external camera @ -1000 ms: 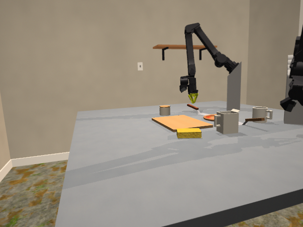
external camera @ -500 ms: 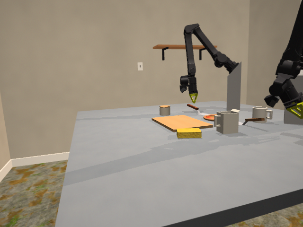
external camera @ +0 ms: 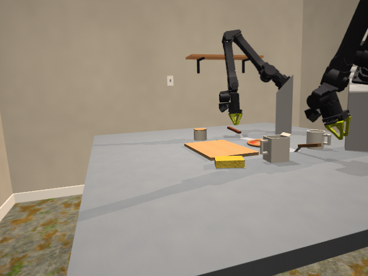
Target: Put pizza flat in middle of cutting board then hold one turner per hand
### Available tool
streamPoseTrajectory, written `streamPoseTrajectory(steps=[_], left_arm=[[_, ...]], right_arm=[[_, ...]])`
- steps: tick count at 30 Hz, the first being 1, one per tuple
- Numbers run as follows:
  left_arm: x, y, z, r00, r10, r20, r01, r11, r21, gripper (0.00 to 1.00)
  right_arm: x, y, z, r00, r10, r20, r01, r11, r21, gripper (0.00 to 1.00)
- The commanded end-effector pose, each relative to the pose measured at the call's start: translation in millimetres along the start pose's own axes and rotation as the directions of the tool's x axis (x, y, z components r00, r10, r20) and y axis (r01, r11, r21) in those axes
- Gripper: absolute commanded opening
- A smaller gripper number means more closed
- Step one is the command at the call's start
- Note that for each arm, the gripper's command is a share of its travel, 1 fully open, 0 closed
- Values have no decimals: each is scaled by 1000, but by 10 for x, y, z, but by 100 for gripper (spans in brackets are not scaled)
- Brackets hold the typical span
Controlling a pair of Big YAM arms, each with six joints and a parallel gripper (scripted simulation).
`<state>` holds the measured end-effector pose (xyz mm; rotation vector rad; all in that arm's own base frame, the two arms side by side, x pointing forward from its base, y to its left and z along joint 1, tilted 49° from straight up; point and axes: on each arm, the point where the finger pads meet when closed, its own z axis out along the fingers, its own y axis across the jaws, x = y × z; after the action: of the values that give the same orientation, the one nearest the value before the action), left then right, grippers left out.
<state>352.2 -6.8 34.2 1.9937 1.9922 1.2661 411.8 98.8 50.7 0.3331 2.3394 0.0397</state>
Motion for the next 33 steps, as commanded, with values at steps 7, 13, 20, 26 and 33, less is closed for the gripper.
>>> streamPoseTrajectory(steps=[7,13,20,26,33], left_arm=[[-371,65,-260,993,92,71,-86,993,-75,48],[-682,62,-359,980,167,111,-155,982,-111,48],[-928,39,-403,959,240,150,-214,962,-170,48],[-1284,72,-456,930,312,193,-264,935,-238,48],[-1499,88,-499,912,347,219,-281,917,-282,48]], right_arm=[[101,109,2,983,182,7,-182,983,29,48],[125,174,-19,956,290,33,-291,956,42,48],[149,232,-39,925,376,56,-378,924,47,48],[204,289,-69,878,471,84,-476,878,49,48],[204,326,-89,848,518,110,-525,850,46,48]])
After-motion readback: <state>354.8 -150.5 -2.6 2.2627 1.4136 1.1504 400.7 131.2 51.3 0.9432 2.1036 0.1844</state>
